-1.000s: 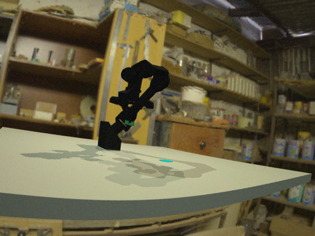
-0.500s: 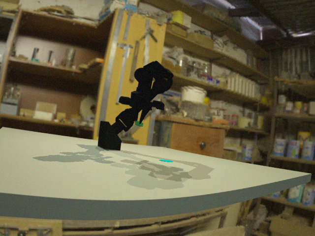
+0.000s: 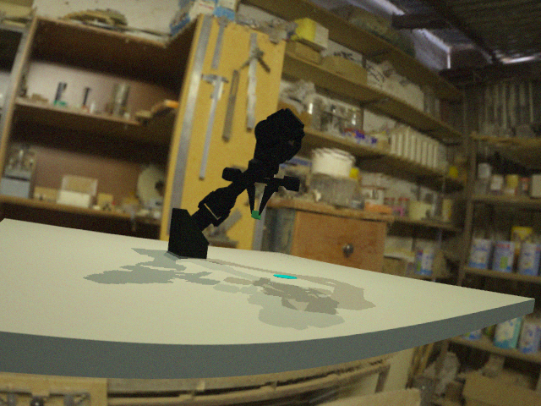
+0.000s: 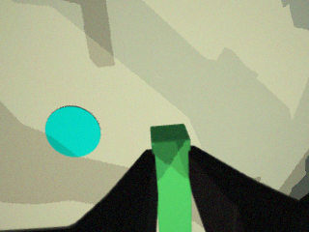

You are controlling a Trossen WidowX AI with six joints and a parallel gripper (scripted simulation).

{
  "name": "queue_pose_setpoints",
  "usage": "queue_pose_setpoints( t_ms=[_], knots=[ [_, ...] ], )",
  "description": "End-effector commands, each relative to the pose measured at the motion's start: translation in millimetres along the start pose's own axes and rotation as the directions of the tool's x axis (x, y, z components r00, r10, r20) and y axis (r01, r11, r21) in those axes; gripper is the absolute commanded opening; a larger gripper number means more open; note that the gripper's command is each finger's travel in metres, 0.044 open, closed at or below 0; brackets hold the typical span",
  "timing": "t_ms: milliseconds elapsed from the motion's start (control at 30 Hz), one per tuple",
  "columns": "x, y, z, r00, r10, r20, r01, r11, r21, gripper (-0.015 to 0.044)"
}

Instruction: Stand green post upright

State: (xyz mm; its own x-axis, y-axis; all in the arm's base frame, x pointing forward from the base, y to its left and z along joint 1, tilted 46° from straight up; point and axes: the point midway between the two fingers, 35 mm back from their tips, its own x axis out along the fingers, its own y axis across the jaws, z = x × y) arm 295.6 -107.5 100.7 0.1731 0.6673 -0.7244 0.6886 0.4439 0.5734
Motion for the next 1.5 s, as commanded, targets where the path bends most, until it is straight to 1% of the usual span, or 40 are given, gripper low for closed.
queue_pose_setpoints(
  t_ms=[0,867,1000,1467],
  knots=[
    [-2,13,-3,1.0,0.008,0.003,-0.007,0.999,-0.04,0.0023],
    [-3,87,-40,0.999,0.034,-0.026,-0.04,0.964,-0.262,0.0023],
    [-3,89,-41,0.999,0.031,-0.025,-0.037,0.962,-0.269,0.0023],
    [7,84,-42,0.999,-0.033,0.031,0.04,0.955,-0.292,0.0023]
  ],
)
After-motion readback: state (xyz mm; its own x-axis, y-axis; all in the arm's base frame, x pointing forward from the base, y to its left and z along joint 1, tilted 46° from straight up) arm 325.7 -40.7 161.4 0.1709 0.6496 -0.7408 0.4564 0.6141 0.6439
